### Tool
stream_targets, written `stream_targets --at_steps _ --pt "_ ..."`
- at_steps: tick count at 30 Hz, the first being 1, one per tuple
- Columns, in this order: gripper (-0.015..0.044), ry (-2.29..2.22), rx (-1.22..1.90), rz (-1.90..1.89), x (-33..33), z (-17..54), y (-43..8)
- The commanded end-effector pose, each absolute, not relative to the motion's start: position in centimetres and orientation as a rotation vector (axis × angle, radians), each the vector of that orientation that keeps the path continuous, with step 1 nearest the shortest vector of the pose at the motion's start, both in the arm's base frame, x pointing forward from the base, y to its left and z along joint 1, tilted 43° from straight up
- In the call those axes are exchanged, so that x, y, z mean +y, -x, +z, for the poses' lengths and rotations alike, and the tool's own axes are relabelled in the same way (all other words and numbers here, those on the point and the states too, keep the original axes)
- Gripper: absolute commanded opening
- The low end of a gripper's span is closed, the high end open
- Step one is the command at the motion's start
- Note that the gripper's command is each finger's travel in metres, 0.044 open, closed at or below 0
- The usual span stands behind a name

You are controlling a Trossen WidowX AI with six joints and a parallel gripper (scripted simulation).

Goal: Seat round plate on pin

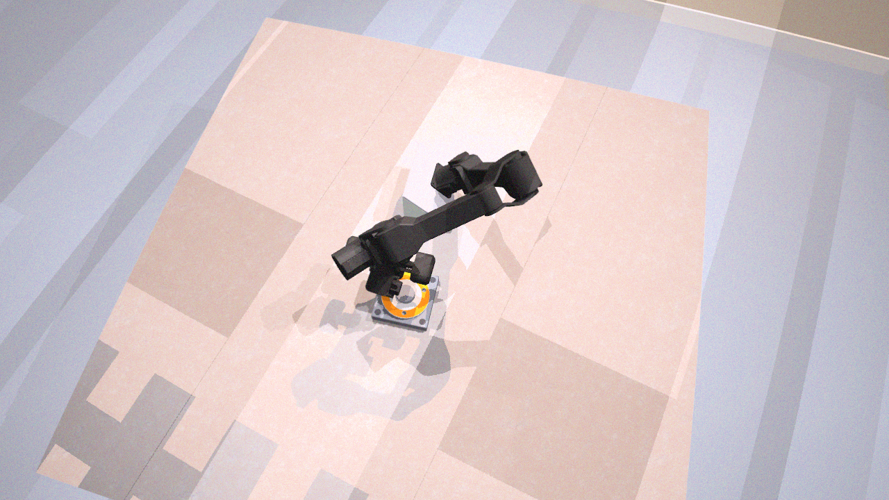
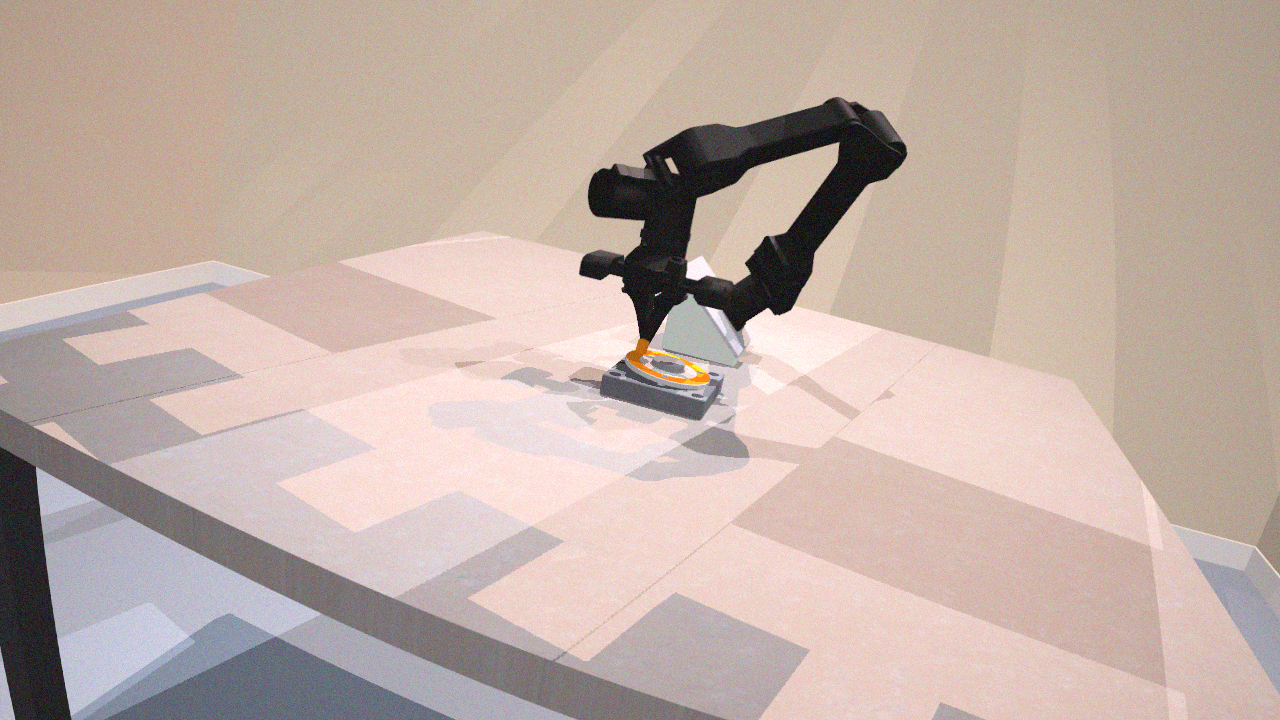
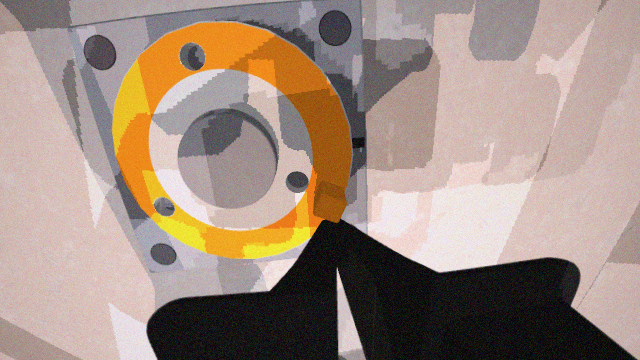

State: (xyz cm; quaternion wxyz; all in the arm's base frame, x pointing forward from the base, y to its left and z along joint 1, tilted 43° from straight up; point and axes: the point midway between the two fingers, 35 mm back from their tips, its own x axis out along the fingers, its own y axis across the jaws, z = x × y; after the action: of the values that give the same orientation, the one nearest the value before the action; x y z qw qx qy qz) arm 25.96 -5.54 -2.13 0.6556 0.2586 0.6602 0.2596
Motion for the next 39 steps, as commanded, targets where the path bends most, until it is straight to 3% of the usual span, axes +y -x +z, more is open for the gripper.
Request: stream_targets --at_steps 1,29,39 --pt "0.0 -0.583 1.491 0.587 -5.9 -2.2 -26.5" --pt "0.0 -0.583 1.49 0.587 -6.4 -2.6 -28.2" --pt "0.0 -0.582 1.491 0.585 -9.4 0.9 -27.9"
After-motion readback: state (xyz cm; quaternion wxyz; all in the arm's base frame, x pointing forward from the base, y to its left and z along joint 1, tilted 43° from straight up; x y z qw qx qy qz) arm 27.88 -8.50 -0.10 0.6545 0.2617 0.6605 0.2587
